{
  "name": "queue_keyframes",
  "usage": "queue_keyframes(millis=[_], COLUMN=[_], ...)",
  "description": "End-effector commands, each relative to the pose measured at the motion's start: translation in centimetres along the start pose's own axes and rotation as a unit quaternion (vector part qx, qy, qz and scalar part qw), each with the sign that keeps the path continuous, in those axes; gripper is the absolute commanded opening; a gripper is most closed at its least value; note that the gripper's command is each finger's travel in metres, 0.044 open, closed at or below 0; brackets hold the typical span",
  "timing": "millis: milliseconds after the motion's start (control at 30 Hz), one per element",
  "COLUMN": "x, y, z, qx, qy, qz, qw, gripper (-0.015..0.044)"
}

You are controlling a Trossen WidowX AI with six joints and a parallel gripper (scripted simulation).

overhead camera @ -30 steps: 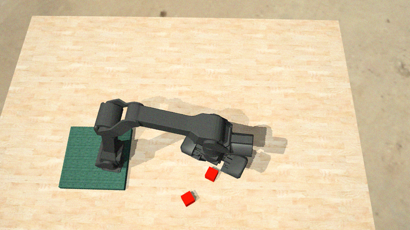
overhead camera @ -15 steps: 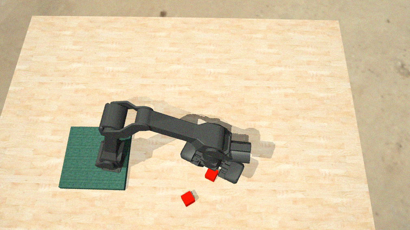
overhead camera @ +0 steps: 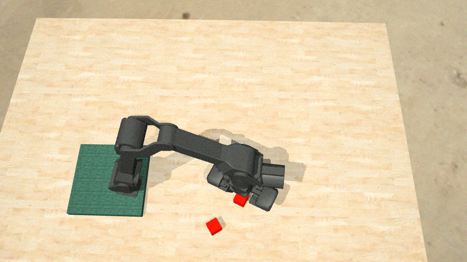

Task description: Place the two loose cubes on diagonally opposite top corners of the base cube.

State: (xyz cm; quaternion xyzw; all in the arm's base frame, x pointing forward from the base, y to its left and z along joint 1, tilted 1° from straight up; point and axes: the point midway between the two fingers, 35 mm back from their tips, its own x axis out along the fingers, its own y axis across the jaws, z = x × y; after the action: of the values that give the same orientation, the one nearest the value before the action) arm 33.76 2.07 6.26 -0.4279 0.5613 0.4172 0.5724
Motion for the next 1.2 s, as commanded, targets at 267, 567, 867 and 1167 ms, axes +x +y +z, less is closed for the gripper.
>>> queue_keyframes(millis=[267, 567, 867, 1167], x=[2.2, 3.1, 3.0, 1.0], y=[0.2, 0.2, 0.2, -0.1], z=[-0.1, -0.2, -0.2, -0.1], qx=[0.001, 0.001, 0.002, 0.006], qy=[0.004, 0.004, 0.003, 0.003], qz=[0.004, 0.004, 0.004, 0.005], qw=[1.000, 1.000, 1.000, 1.000], gripper=[0.0265, 0.0212, 0.0105, 0.0105])
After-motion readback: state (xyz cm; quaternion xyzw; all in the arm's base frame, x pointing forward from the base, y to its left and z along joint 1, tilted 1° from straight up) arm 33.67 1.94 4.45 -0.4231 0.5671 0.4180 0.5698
